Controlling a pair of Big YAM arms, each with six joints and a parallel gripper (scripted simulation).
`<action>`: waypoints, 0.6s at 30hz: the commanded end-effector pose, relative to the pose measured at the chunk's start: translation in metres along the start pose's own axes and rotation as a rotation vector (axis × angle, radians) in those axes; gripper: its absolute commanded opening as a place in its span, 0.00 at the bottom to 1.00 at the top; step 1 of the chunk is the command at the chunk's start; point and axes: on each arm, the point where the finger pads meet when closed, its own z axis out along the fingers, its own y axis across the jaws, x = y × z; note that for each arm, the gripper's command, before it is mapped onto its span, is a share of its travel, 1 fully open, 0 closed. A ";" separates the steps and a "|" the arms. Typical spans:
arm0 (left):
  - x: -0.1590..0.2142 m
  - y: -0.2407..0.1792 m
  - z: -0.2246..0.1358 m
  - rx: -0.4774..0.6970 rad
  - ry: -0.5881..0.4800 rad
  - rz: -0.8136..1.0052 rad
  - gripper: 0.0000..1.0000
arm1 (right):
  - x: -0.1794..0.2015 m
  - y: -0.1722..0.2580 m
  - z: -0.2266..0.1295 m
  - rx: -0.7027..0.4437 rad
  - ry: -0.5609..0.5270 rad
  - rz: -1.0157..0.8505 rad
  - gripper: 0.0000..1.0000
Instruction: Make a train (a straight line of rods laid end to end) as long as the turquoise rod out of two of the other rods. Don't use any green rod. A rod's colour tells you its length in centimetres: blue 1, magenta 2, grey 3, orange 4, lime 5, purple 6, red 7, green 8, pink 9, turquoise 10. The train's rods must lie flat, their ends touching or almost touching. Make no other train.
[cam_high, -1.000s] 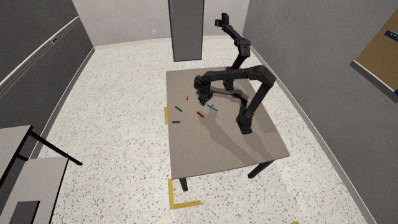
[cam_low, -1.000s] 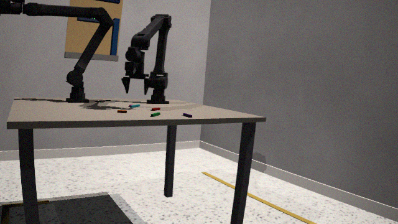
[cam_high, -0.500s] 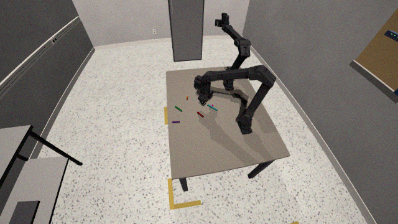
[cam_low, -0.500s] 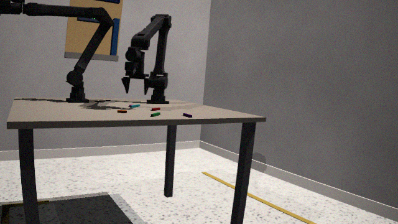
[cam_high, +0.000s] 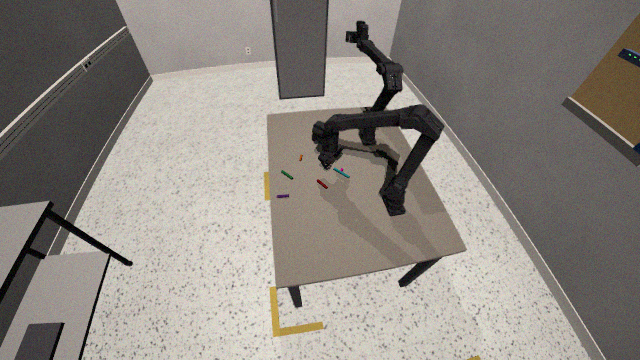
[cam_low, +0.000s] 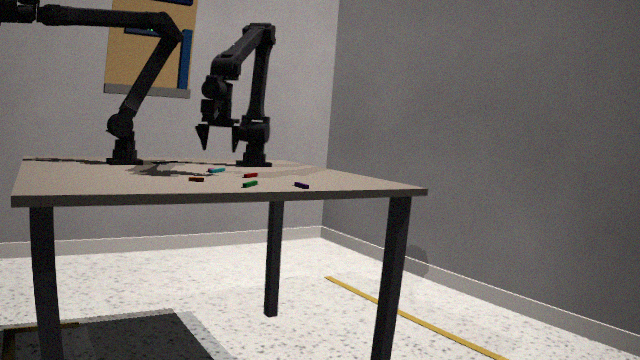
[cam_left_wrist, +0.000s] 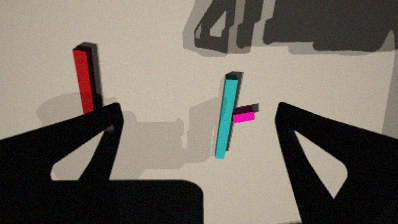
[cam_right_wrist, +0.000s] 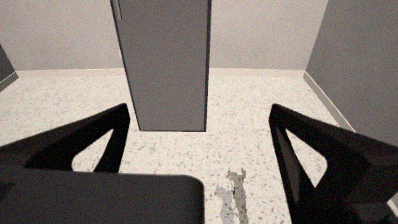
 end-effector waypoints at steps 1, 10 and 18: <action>-0.025 0.002 -0.020 0.002 -0.069 0.001 1.00 | -0.038 0.003 0.003 -0.004 -0.057 0.007 1.00; -0.030 0.003 -0.019 0.003 -0.059 -0.043 1.00 | -0.038 0.003 0.003 -0.004 -0.057 0.007 1.00; -0.046 0.005 -0.021 0.006 -0.049 -0.244 1.00 | -0.038 0.003 0.003 -0.004 -0.057 0.007 1.00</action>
